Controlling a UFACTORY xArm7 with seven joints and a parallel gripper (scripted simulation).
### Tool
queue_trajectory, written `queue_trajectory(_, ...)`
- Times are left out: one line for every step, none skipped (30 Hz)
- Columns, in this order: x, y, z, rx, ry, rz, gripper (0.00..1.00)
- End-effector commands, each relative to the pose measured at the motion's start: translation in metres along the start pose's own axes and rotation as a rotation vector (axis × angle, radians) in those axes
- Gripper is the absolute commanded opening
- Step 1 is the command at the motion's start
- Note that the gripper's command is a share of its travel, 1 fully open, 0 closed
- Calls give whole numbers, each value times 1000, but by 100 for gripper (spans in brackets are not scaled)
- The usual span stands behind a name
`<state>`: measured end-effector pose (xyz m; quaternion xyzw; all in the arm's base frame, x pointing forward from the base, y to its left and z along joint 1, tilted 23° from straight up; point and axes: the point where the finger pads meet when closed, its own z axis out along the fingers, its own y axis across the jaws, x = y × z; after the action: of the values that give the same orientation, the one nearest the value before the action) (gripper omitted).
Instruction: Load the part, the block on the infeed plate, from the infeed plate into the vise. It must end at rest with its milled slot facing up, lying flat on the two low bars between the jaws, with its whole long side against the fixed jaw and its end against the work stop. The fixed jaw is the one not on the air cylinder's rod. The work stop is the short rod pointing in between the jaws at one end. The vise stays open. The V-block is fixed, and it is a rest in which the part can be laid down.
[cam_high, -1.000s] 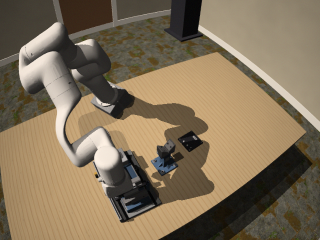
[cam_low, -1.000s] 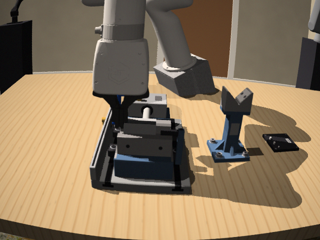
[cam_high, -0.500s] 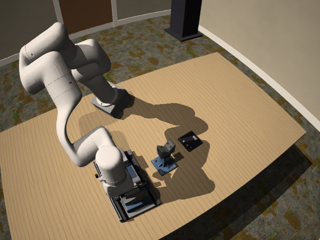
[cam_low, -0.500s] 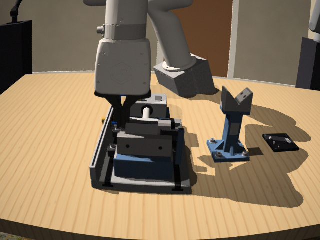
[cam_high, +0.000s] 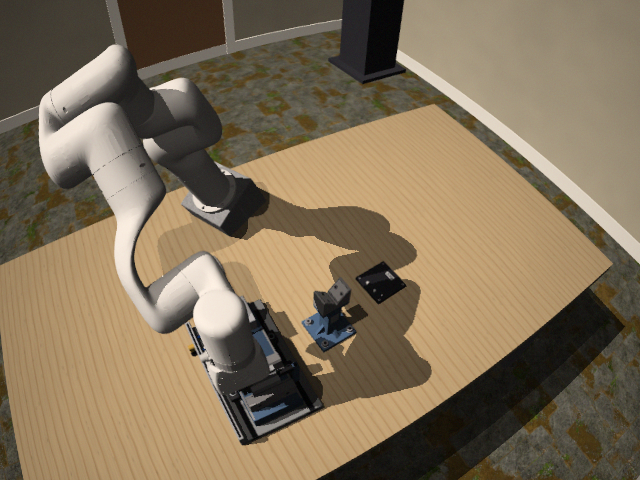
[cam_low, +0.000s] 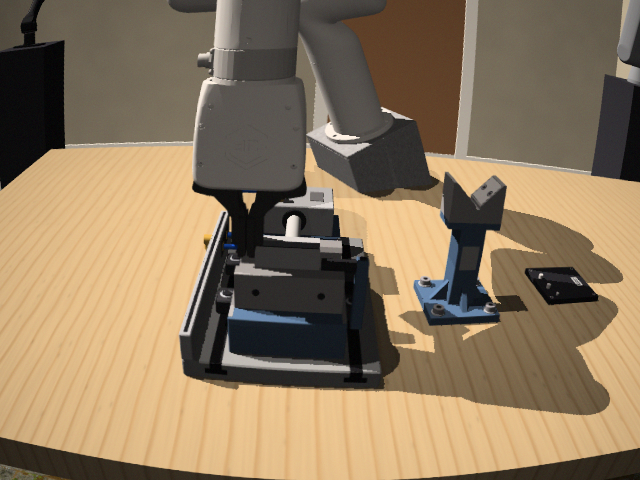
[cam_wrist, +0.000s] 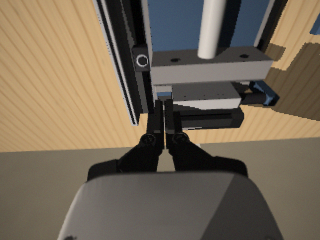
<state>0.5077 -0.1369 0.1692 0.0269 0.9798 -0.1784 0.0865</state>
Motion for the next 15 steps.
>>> queue_trajectory(-2,1,-2,0,-5,0,0)
queue_trajectory(-2,1,-2,0,-5,0,0)
queue_trajectory(-2,1,-2,0,-5,0,0)
queue_trajectory(-2,1,-2,0,-5,0,0)
queue_trajectory(-2,2,-2,0,-5,0,0)
queue_trajectory(-2,2,-2,0,-5,0,0)
queue_trajectory(-2,2,-2,0,-5,0,0)
queue_trajectory(-2,2,-2,0,-5,0,0)
queue_trajectory(-2,2,-2,0,-5,0,0)
queue_trajectory(-2,3,-2,0,-5,0,0)
queue_trajectory(-2,3,-2,0,-5,0,0)
queue_trajectory(-2,3,-2,0,-5,0,0)
queue_trajectory(-2,3,-2,0,-5,0,0)
queue_trajectory(-2,3,-2,0,-5,0,0)
queue_trajectory(-2,4,-2,0,-5,0,0)
